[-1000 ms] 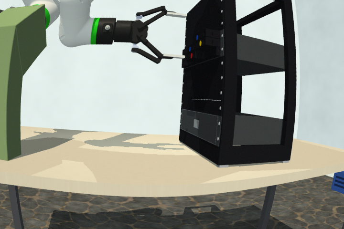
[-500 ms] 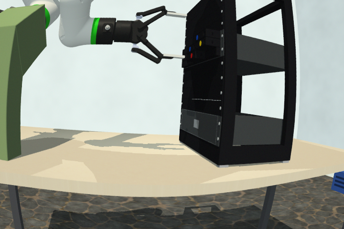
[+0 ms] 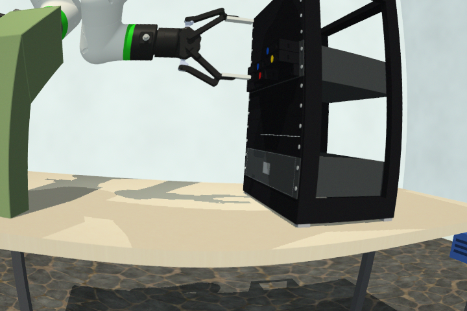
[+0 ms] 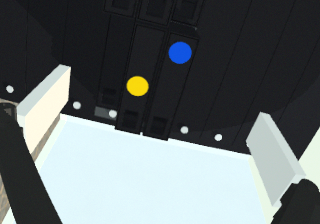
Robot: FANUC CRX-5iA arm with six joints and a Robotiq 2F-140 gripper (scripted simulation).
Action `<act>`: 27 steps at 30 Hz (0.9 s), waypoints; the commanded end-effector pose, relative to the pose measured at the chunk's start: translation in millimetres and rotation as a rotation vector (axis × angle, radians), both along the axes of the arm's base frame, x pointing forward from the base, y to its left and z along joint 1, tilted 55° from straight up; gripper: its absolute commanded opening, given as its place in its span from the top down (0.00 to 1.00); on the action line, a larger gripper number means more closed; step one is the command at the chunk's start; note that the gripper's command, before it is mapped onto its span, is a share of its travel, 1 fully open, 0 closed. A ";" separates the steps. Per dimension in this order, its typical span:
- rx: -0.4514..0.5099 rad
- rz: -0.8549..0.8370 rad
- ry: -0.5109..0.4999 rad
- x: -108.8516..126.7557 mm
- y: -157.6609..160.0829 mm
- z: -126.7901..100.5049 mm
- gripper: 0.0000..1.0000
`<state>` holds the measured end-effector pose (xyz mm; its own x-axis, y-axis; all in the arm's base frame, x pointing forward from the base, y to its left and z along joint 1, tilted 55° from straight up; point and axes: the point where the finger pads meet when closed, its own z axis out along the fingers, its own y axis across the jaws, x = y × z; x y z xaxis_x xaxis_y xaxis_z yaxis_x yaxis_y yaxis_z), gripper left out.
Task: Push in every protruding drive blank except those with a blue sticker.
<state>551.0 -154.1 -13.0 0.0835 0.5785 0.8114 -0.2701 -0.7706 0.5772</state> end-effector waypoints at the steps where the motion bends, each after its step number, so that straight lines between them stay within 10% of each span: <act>1: 0.000 0.000 0.000 -0.1 -0.1 0.0 0.00; 7: 0.000 0.000 0.000 -0.1 -0.1 0.0 0.00; 8: 0.000 0.000 0.000 -0.1 -0.1 0.0 1.00; 27: 0.000 0.000 0.000 -0.1 -0.1 0.0 1.00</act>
